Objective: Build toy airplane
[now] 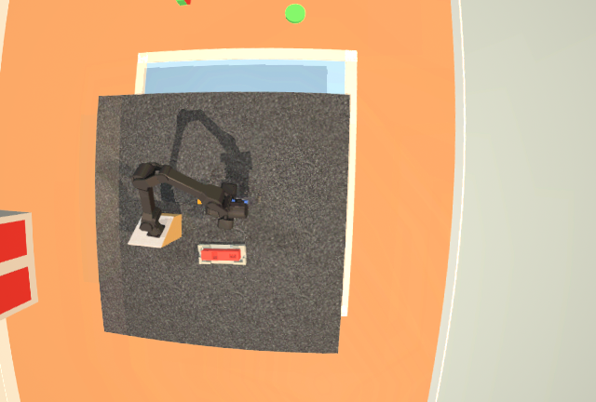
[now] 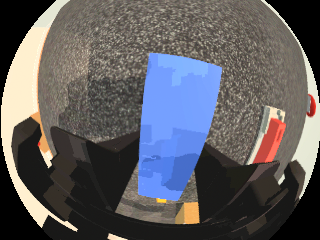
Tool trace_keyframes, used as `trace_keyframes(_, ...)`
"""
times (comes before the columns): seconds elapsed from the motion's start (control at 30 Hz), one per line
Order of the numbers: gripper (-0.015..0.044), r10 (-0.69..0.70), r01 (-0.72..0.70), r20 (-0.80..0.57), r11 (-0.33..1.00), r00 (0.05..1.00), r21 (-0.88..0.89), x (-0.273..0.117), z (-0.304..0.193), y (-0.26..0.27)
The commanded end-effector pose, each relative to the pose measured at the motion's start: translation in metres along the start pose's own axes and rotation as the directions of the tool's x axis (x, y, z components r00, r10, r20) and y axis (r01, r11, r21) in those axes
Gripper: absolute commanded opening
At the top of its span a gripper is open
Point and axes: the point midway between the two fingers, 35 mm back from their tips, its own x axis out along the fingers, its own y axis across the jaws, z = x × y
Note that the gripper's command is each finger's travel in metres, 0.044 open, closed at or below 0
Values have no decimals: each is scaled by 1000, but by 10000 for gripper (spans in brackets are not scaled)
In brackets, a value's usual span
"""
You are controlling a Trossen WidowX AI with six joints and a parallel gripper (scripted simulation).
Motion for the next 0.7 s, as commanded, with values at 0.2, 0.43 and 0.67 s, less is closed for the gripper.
trace_keyframes(0.2, 0, 1, -1, 8, 1000, 1000, -3, -36, 0, 1)
trace_keyframes(0.43, 0, 4, -4, 8, 1000, 1000, 0, -59, -3, 1)
trace_keyframes(0.67, 0, 6, -6, 8, 1000, 1000, 4, -70, -5, 1)
